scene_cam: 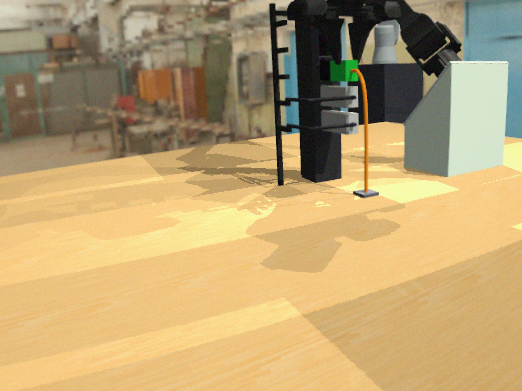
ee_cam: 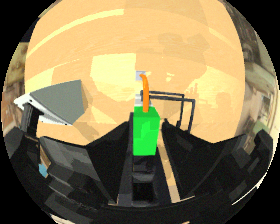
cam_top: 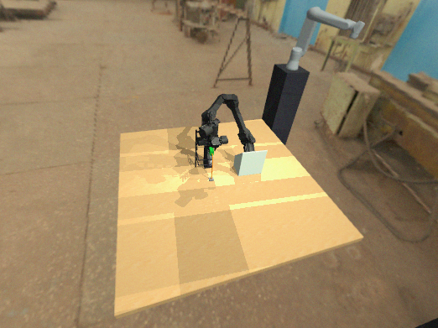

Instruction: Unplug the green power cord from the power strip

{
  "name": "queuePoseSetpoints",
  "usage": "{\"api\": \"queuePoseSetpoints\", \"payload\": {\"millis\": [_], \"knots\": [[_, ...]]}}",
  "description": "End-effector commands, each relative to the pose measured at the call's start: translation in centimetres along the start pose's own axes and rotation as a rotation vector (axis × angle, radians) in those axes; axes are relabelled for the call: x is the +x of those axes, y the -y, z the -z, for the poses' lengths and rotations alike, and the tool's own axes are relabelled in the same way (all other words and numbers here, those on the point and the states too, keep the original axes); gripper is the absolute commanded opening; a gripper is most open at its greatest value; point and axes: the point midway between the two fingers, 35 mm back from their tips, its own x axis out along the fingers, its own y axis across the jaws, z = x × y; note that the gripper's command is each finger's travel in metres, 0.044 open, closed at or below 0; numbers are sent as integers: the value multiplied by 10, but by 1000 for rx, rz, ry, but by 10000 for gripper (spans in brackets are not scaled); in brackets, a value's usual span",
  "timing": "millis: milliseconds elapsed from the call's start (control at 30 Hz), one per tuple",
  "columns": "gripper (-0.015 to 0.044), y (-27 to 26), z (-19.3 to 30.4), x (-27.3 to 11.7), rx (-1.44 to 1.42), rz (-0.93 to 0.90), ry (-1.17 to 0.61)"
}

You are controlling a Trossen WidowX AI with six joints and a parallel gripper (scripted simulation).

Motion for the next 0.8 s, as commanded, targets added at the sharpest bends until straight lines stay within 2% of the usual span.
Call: {"api": "queuePoseSetpoints", "payload": {"millis": [0,33,167,433,767], "knots": [[160,0,1,5,-4,2,-5],[160,0,1,5,-4,2,-5],[55,0,0,2,0,-2,-1],[2,0,0,2,0,-2,-1],[0,1,-11,2,-1,-1,0]]}}
